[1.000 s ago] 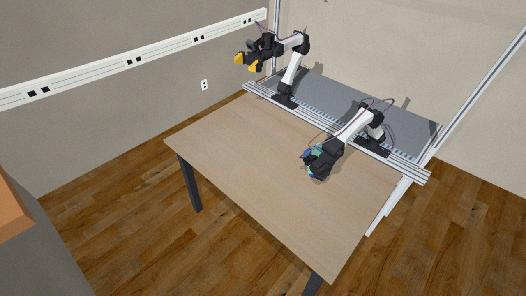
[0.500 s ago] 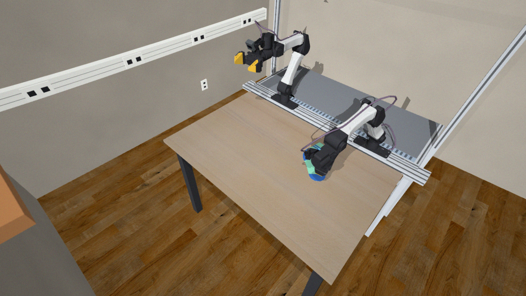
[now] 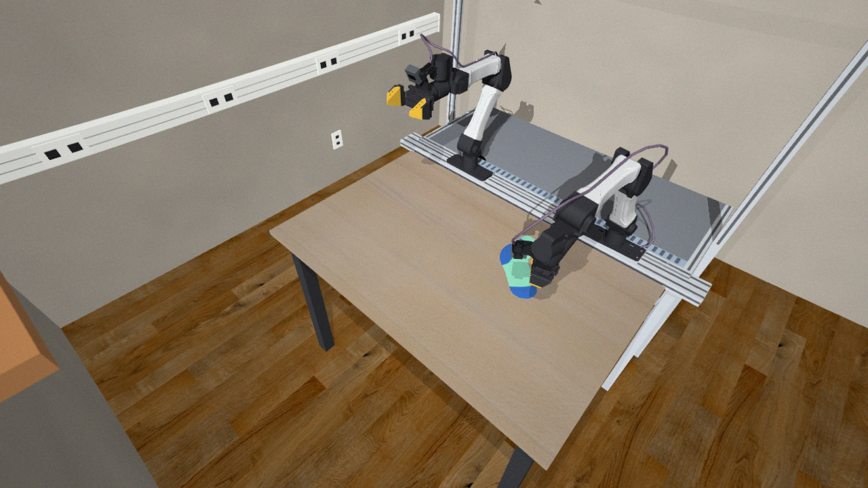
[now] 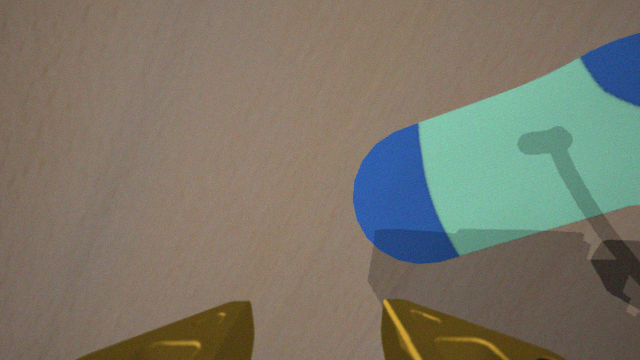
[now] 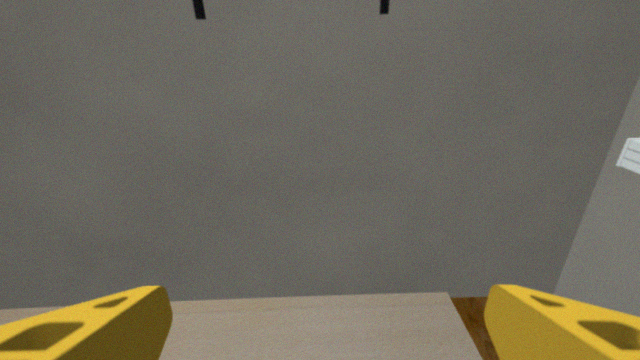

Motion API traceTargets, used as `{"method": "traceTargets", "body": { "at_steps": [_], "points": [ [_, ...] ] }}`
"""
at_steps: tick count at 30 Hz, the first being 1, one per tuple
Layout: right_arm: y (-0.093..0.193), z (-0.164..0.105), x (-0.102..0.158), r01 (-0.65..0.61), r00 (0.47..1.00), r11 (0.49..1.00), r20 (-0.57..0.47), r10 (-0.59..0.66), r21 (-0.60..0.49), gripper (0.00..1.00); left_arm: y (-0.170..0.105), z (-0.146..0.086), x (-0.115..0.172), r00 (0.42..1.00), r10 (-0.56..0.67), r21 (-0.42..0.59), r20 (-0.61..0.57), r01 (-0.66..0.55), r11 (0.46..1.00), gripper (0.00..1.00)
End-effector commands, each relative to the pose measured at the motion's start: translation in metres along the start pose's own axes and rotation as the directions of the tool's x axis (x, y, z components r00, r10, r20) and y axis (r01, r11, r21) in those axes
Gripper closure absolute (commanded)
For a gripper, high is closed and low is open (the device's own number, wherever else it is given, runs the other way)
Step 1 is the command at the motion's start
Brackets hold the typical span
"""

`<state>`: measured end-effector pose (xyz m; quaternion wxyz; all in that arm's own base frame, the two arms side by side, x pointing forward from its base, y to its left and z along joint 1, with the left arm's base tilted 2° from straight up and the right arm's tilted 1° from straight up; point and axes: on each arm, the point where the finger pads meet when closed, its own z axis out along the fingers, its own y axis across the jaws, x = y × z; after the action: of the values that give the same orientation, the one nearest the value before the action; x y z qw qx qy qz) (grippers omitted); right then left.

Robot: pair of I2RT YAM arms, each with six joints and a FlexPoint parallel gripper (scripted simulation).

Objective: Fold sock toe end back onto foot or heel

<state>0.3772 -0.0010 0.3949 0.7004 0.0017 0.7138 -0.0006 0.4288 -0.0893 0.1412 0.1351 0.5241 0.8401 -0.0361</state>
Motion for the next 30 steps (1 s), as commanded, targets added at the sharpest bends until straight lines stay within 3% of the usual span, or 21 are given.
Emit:
{"method": "traceTargets", "body": {
  "at_steps": [1,9,13,16,23,30],
  "points": [
    [0.001,-0.002,-0.007,0.002,1.0,1.0,0.019,-0.002,-0.003,0.0,0.015,-0.017,-0.016,0.992,-0.085,-0.159,0.097,0.1,0.982,0.61],
    [0.001,-0.002,-0.007,0.002,1.0,1.0,0.019,-0.002,-0.003,0.0,0.039,-0.074,-0.012,0.922,-0.227,-0.341,0.312,0.333,0.879,0.61],
    [0.001,-0.002,-0.007,0.002,1.0,1.0,0.019,-0.002,-0.003,0.0,0.044,-0.103,-0.011,0.865,-0.259,-0.386,0.43,0.436,0.813,0.61],
    [0.001,-0.002,-0.007,0.002,1.0,1.0,0.019,-0.002,-0.003,0.0,0.044,-0.109,-0.013,0.85,-0.263,-0.391,0.457,0.457,0.799,0.61],
    [0.001,-0.002,-0.007,0.002,1.0,1.0,0.019,-0.002,-0.003,0.0,0.049,-0.163,-0.001,0.705,-0.27,-0.406,0.656,0.631,0.661,0.61],
    [0.001,-0.002,-0.007,0.002,1.0,1.0,0.019,-0.002,-0.003,0.0,0.042,-0.213,0.007,0.529,-0.216,-0.348,0.821,0.762,0.546,0.61]
  ]
}}
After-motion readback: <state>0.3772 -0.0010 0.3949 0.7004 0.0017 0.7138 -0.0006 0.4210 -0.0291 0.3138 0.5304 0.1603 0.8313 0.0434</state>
